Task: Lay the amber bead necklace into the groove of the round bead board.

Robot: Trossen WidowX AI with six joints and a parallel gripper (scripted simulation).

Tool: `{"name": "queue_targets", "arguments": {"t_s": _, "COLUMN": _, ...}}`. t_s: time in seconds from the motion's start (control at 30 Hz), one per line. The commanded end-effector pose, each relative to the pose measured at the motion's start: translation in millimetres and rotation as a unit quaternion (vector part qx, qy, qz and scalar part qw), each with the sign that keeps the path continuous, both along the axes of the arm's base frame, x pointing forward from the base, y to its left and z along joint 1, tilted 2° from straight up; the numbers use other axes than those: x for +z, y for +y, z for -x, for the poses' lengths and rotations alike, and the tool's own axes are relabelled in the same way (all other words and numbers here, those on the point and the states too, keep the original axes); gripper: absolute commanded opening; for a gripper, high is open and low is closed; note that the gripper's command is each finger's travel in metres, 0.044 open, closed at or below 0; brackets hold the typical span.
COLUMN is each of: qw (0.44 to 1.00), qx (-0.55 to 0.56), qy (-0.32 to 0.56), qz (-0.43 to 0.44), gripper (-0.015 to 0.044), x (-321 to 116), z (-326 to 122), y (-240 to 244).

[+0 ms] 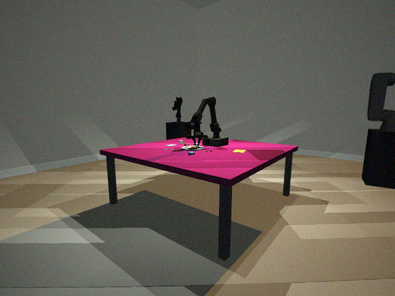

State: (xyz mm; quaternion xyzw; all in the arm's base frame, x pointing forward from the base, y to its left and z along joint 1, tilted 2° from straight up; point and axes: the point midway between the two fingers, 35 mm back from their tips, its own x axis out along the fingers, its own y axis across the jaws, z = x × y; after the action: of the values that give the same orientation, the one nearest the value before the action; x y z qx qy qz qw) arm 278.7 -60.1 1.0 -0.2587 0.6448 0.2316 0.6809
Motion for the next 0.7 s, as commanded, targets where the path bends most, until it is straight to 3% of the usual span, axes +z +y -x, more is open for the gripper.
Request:
{"name": "queue_targets", "arguments": {"t_s": 0.0, "qw": 1.000, "qx": 0.000, "qy": 0.001, "qz": 0.001, "gripper": 0.0000, "x": 0.5, "z": 2.8, "y": -6.6}}
{"name": "queue_targets", "arguments": {"t_s": 0.27, "qw": 1.000, "qx": 0.000, "qy": 0.001, "qz": 0.001, "gripper": 0.0000, "x": -3.4, "z": 2.6, "y": -6.6}}
{"name": "queue_targets", "arguments": {"t_s": 0.67, "qw": 1.000, "qx": -0.003, "qy": 0.001, "qz": 0.000, "gripper": 0.0315, "x": -1.5, "z": 2.6, "y": -6.1}}
